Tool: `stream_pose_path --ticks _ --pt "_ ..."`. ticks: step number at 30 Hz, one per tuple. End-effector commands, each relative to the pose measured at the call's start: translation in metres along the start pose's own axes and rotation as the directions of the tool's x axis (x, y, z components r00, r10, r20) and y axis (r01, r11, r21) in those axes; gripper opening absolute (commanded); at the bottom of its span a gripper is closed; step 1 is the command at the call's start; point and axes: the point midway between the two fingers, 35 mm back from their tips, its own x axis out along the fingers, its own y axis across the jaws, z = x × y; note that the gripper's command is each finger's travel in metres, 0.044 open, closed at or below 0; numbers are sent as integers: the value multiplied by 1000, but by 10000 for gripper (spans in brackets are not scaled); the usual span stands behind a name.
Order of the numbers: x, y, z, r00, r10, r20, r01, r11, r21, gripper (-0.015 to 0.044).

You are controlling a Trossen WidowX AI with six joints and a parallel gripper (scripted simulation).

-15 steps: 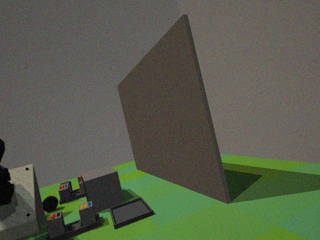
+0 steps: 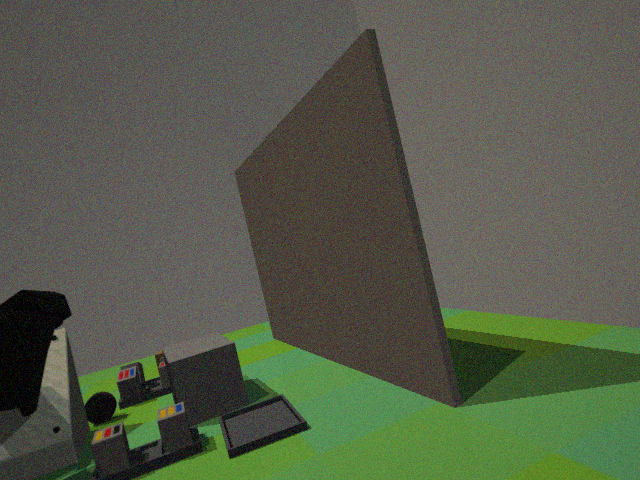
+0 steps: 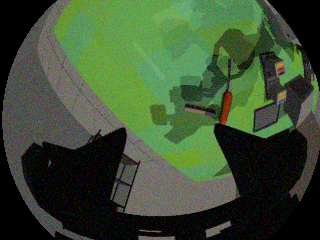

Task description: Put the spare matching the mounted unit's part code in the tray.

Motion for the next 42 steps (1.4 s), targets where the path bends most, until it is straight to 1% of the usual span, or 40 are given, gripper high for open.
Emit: stream_pose_path --ticks 1,3,6,9,11,14,16,19,21,23,25,28,30,42 --pt "20 -46 -30 984 -172 46 176 909 -376 440" --pt "25 -74 -45 966 -248 75 246 786 -568 440" --pt "27 -119 -67 932 -339 129 298 514 -804 440" --pt "21 -167 -84 897 -400 189 277 172 -945 440" --pt "13 -198 -93 877 -422 229 224 -62 -973 440" --pt "-2 -242 -103 863 -434 258 102 -351 -931 440" --pt "-16 -272 -107 858 -433 276 4 -532 -846 440" --pt "-40 -317 -106 853 -415 317 -145 -771 -620 440" --pt "-58 -346 -102 855 -391 340 -235 -878 -418 440" --pt "-77 -372 -95 862 -362 354 -309 -930 -198 440" --pt "-97 -397 -86 875 -327 358 -362 -931 34 440" --pt "-127 -432 -67 899 -269 344 -395 -839 375 440" --pt "-139 -445 -58 911 -245 331 -390 -772 502 440" --pt "-141 -446 -57 913 -242 329 -389 -763 517 440"
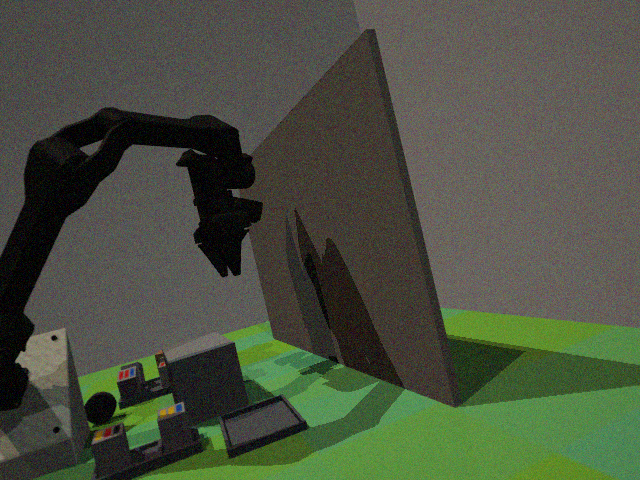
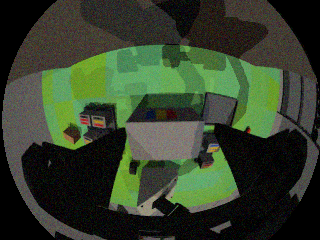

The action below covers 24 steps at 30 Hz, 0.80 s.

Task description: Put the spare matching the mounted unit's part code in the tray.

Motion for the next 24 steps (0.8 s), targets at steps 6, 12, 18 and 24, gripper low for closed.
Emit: stream_pose_path --ticks 6,12,18,24 --pt "0 0 0 1000 -4 0 4 1000 -10 440" --pt "10 64 -19 1000 13 2 -11 926 -378 440" --pt "33 147 -67 1000 22 -2 -14 566 -824 440" --pt "58 194 -115 1000 14 -7 -10 163 -987 440"
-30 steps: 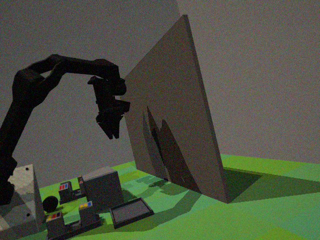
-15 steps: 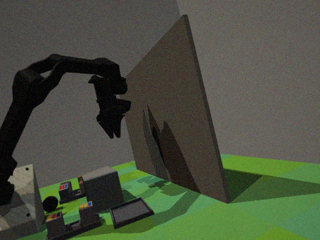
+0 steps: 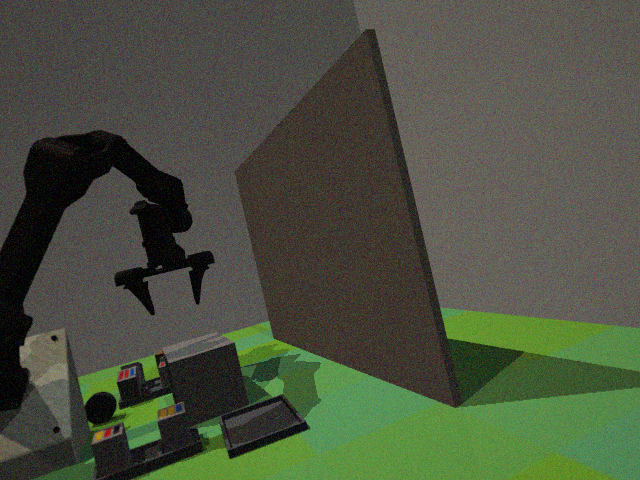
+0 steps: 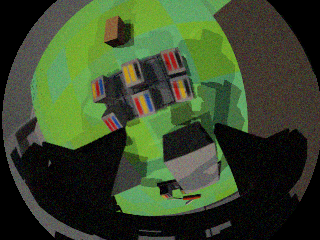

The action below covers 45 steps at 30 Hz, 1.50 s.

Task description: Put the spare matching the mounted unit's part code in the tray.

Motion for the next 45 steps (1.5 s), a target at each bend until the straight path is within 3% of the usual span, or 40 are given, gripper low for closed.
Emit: stream_pose_path --ticks 1,6,12,45 --pt "17 37 11 1000 6 -11 -8 968 -251 440" --pt "17 37 11 1000 6 -11 -8 968 -251 440" --pt "49 41 6 1000 5 -12 -8 968 -251 300" --pt "96 40 5 1000 4 -12 -7 968 -251 300"
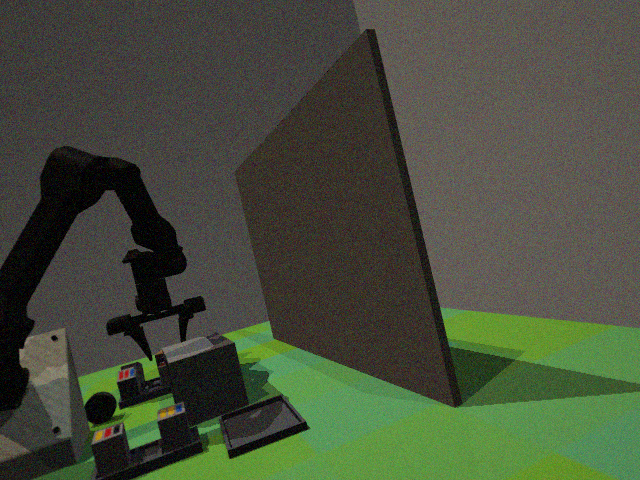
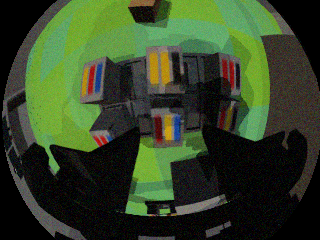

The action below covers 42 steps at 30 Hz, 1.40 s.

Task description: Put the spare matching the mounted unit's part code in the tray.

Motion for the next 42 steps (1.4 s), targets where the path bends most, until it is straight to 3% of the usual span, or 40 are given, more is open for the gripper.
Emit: stream_pose_path --ticks 1,32,37,42 --pt "9 1 -1 1000 1 -7 -1 1000 -5 300" --pt "49 3 -5 1000 1 -11 -1 1000 -4 300" --pt "48 3 -5 1000 3 -8 -3 1000 -1 169" --pt "48 3 -5 1000 3 -8 -3 1000 -1 135"
